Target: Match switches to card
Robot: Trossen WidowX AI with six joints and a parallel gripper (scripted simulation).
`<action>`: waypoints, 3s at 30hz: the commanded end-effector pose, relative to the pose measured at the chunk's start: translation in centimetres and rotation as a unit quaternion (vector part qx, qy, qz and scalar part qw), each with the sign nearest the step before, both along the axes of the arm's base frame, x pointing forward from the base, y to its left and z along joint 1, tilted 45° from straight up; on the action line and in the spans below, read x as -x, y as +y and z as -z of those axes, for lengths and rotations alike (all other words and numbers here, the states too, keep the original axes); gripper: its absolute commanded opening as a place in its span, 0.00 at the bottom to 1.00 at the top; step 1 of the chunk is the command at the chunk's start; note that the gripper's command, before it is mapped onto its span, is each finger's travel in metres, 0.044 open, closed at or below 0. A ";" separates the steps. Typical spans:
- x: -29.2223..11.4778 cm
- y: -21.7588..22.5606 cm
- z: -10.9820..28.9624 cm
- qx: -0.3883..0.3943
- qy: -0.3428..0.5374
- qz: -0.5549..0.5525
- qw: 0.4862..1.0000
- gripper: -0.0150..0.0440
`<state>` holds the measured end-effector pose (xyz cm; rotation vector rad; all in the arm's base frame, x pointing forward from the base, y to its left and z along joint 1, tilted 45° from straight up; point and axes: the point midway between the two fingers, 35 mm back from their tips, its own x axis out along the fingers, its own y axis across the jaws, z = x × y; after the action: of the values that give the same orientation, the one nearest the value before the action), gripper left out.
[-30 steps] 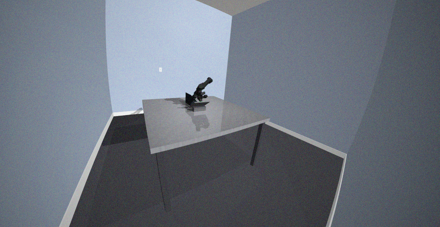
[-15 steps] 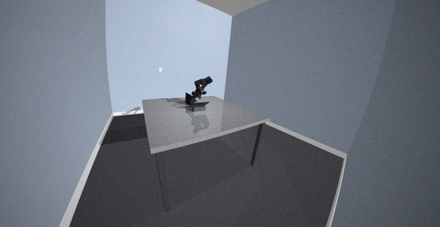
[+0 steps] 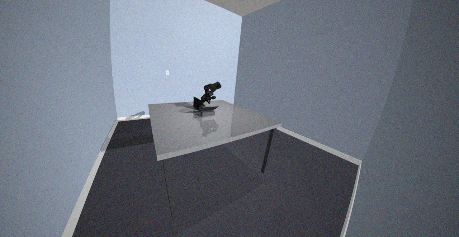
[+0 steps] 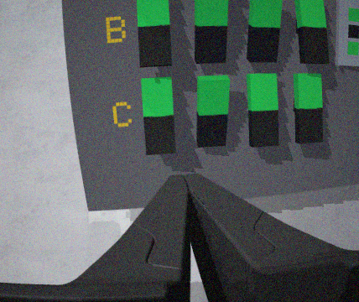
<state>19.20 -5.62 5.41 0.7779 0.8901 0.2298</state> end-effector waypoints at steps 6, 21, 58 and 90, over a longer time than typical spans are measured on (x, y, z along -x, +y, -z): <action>-1.5 1.9 1.4 -0.005 -0.011 0.004 1.000 0.25; -2.7 2.8 2.6 -0.005 -0.011 0.004 1.000 0.25; -3.1 3.2 3.0 -0.005 -0.012 0.004 1.000 0.25; -1.5 1.3 1.7 0.001 0.000 -0.002 1.000 0.25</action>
<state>21.49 -2.85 2.40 0.7869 0.8952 0.2350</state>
